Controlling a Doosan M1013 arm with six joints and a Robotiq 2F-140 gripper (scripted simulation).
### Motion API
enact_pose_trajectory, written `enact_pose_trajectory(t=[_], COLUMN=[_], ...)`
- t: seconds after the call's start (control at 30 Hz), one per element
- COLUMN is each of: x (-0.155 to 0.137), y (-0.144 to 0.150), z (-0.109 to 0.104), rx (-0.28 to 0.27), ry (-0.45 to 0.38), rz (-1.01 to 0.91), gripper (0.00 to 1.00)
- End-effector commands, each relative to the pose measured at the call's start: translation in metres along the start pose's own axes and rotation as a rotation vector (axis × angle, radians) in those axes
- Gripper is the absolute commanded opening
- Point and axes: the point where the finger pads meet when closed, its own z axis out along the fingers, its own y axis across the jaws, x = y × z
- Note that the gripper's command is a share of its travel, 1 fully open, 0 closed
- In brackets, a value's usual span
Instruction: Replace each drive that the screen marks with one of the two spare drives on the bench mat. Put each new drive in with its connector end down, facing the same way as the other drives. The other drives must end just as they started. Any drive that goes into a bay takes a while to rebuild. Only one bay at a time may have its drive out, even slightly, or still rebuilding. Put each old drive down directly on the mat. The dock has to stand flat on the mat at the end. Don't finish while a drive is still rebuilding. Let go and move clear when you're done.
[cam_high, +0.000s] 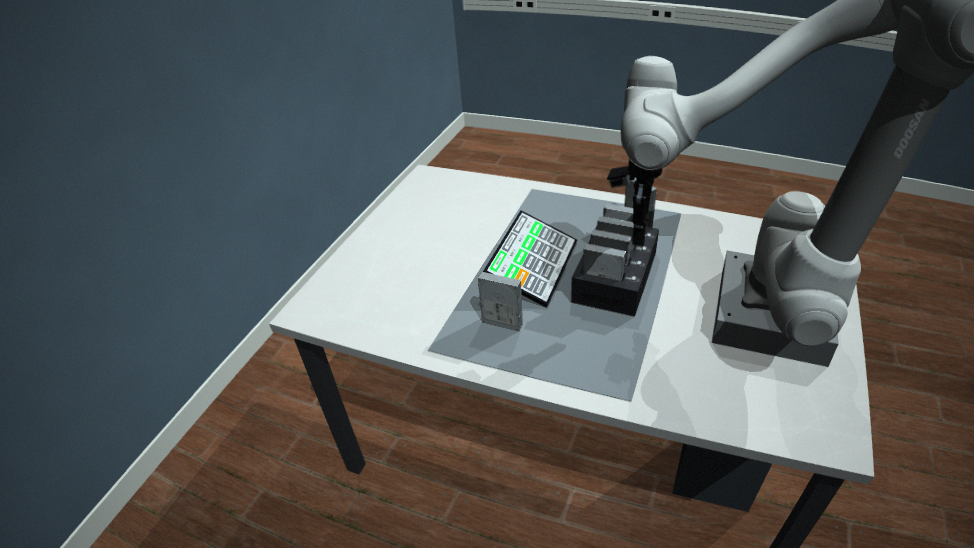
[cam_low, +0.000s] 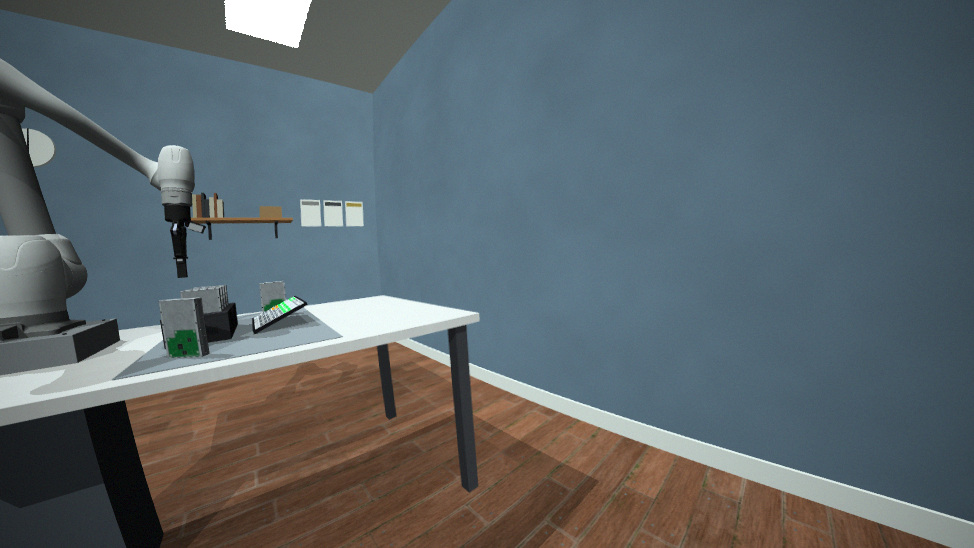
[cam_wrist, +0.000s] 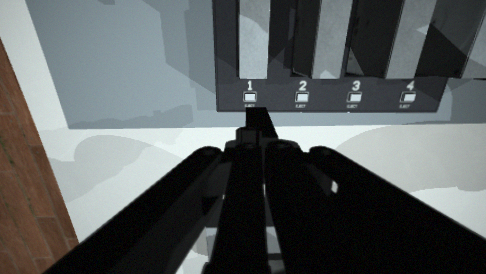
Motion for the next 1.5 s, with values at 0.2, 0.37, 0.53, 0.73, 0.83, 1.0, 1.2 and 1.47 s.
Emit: enact_pose_trajectory(t=[0.2,0.37,0.53,0.73,0.83,1.0,1.2,1.47], x=[0.000,0.000,0.001,0.001,0.001,0.001,0.001,0.001], y=[0.000,0.000,0.000,0.000,0.000,-0.001,-0.001,-0.001], z=[0.000,0.004,0.011,0.023,0.029,0.045,0.064,0.080], rx=[0.001,0.000,0.000,0.000,0.000,0.000,0.000,0.000], ry=[0.001,0.001,0.001,0.001,0.001,0.001,0.001,0.001], rz=[0.000,0.000,0.000,0.000,0.000,0.000,0.000,0.000], gripper=[0.10,0.10,0.10,0.10,0.10,0.10,0.10,0.10])
